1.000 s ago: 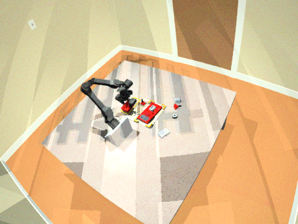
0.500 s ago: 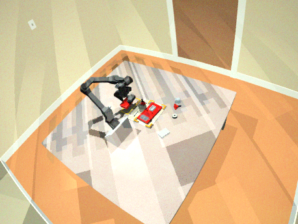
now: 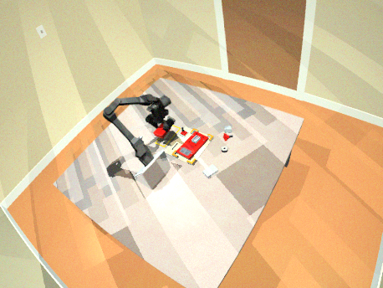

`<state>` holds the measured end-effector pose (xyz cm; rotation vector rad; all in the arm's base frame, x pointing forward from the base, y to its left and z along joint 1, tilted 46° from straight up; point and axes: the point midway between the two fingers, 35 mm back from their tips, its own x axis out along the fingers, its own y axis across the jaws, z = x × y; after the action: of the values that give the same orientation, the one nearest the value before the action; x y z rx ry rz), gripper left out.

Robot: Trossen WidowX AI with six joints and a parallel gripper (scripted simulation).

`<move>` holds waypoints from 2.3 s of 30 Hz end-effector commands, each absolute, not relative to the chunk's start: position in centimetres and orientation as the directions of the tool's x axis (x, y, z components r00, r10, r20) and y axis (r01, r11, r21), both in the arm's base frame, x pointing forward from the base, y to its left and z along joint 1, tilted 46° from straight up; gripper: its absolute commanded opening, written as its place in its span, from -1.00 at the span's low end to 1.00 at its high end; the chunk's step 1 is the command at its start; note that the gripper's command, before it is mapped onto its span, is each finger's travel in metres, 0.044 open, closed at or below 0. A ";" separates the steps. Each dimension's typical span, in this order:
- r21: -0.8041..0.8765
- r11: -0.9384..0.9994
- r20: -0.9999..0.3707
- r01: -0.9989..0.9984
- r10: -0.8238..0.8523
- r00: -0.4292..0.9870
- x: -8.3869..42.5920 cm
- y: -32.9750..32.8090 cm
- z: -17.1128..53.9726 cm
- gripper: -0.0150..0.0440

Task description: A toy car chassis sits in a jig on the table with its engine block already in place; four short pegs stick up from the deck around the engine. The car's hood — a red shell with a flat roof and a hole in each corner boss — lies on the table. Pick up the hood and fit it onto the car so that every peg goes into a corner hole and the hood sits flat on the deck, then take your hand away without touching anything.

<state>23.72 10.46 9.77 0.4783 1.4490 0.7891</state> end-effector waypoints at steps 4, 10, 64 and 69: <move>0.717 0.675 -0.692 -0.176 0.720 -0.057 25.0 9.7 9.1 -0.49; 0.715 0.679 -0.694 -0.166 0.717 -0.055 26.2 9.0 8.5 -0.49; 0.711 0.699 -0.703 -0.075 0.710 -0.047 34.0 0.5 -0.5 -0.49; 0.712 0.698 -0.702 -0.068 0.711 -0.047 34.4 -0.4 -1.5 -0.49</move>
<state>34.15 0.10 -0.80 0.5568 1.4920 0.6856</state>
